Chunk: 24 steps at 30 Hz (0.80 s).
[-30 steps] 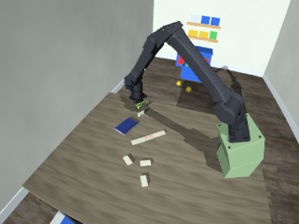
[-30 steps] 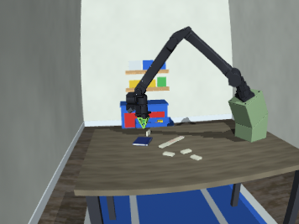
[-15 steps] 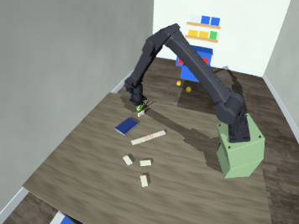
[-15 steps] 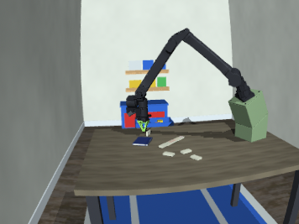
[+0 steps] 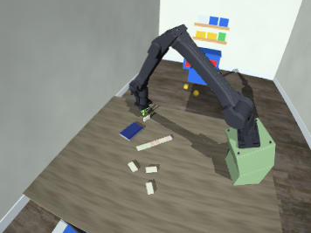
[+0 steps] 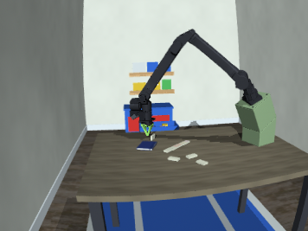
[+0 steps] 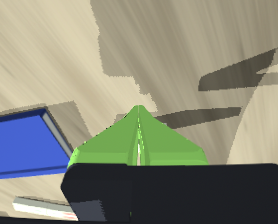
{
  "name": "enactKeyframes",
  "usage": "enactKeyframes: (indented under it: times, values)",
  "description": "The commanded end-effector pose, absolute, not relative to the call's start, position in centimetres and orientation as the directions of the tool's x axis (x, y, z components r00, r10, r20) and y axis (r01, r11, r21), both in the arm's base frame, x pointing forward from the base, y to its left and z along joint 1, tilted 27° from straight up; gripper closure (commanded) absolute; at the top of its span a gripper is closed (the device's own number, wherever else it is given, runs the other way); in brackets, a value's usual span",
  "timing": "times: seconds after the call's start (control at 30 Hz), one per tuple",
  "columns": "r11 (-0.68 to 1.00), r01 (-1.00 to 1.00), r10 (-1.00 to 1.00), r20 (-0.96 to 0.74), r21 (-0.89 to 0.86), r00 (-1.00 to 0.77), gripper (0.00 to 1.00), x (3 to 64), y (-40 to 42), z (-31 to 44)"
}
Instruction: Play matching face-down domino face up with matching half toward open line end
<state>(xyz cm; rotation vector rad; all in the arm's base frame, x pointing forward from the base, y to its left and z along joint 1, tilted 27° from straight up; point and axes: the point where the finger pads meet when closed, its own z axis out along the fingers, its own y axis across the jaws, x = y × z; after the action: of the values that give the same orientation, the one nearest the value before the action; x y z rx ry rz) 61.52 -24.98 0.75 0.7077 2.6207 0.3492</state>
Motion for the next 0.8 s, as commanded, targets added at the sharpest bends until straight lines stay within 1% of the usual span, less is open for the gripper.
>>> enactKeyframes:
  times: [0.0, 0.3, 0.53, 0.57, 0.77]
  values:
    - [0.841, 0.423, 0.526, -0.327, 0.336, -0.785, 1.00, 61.6, -25.2, 1.4]
    - [0.845, 0.413, 0.524, -0.372, 0.339, -0.766, 1.00, 61.7, -24.7, 2.6]
    - [0.845, 0.413, 0.524, -0.372, 0.339, -0.766, 1.00, 61.7, -24.7, 2.6]
    - [0.842, 0.422, 0.525, -0.329, 0.336, -0.785, 1.00, 60.7, -24.5, 0.0]
    - [0.844, 0.416, 0.524, -0.357, 0.338, -0.773, 1.00, 60.3, -23.9, 1.4]
